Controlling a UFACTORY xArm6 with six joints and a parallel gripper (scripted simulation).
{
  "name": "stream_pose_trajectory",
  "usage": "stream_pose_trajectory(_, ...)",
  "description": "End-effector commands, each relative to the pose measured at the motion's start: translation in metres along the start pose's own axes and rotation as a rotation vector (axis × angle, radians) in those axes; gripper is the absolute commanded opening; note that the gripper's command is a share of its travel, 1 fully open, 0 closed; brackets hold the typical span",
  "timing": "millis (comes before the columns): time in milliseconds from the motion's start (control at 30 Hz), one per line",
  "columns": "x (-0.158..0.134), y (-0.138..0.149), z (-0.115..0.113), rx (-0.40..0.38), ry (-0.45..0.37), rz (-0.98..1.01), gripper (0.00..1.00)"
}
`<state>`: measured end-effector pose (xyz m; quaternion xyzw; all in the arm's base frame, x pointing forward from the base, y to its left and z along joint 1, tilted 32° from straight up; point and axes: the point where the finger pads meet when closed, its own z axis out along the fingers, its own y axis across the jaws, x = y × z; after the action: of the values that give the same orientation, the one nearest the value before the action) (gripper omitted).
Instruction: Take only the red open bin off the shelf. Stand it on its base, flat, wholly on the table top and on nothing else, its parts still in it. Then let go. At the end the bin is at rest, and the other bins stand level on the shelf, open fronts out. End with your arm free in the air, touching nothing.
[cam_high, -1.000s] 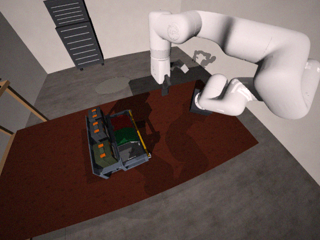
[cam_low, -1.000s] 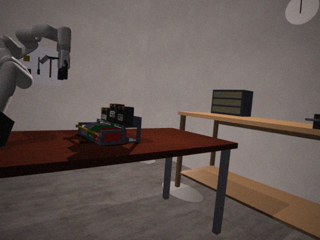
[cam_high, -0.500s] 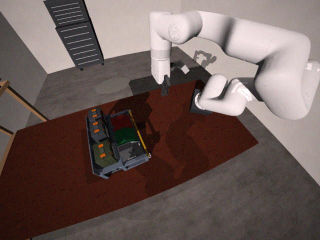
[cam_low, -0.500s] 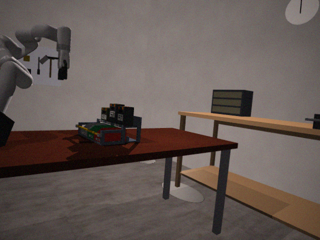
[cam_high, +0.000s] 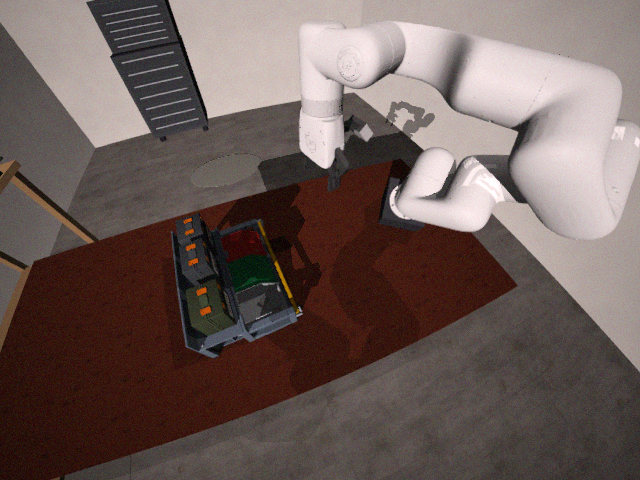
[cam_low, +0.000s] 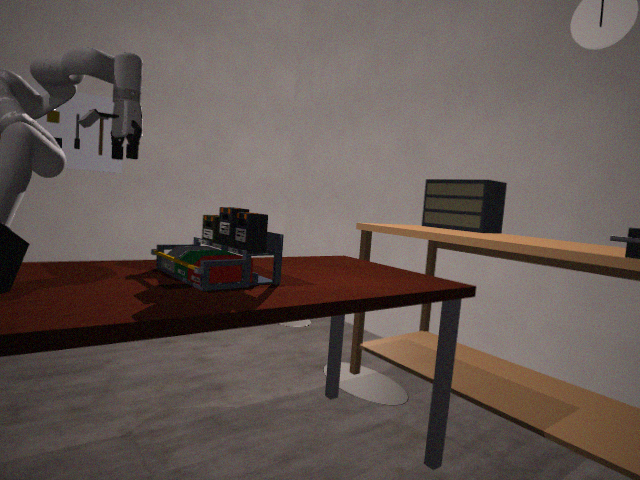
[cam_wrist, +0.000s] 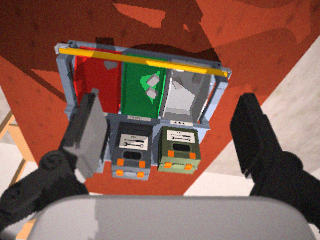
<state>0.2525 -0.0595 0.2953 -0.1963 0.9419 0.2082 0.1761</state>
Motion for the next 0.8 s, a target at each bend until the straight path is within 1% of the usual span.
stream_pose_trajectory(0, -0.0006, -0.0003, -0.0009, 0.002, -0.001, -0.010, 1.00)
stream_pose_trajectory(133, -0.0006, -0.0004, -0.0009, 0.002, -0.002, -0.045, 1.00)
stream_pose_trajectory(533, -0.0006, -0.0004, -0.0009, 0.002, -0.002, -0.045, 1.00)
stream_pose_trajectory(700, -0.0006, -0.0007, -0.0008, 0.002, -0.002, -0.304, 1.00)
stream_pose_trajectory(767, -0.0006, -0.0007, -0.0008, 0.002, -0.002, -0.304, 1.00)
